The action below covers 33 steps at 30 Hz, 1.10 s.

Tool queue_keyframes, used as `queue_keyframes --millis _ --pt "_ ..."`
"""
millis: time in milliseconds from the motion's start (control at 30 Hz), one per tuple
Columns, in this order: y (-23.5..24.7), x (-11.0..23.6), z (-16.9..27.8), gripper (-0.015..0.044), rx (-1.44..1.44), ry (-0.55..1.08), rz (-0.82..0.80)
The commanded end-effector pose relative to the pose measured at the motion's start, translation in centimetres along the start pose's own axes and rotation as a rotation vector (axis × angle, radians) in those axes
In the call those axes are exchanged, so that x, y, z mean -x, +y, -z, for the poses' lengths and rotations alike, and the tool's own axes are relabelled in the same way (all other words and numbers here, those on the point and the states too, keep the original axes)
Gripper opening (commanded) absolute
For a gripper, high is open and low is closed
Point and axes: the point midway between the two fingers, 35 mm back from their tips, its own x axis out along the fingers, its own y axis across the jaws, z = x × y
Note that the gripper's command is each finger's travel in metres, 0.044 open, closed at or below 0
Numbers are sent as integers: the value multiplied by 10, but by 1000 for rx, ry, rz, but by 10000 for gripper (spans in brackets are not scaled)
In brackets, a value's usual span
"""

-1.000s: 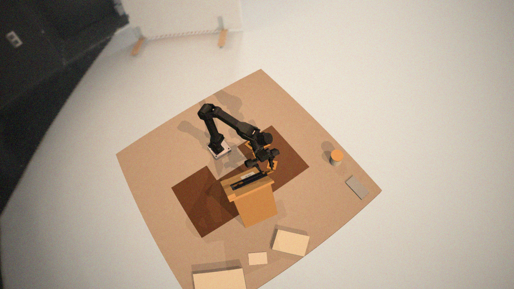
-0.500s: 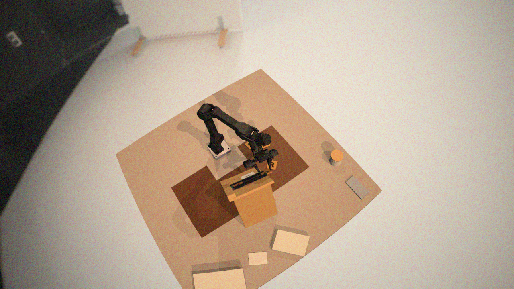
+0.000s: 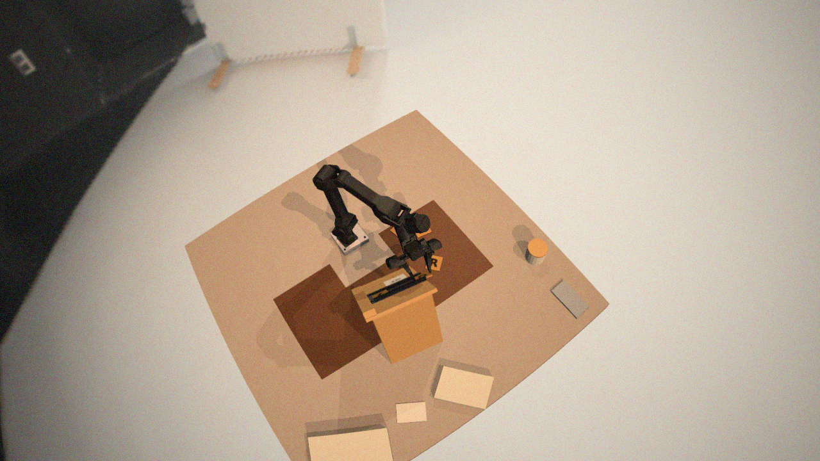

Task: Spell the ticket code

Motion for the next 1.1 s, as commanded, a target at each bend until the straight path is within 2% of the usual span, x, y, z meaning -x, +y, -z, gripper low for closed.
queue_keyframes --millis 0,1067 --pt "-3 0 1 0 6 2 -2" --pt "-16 0 1 0 7 2 -1"
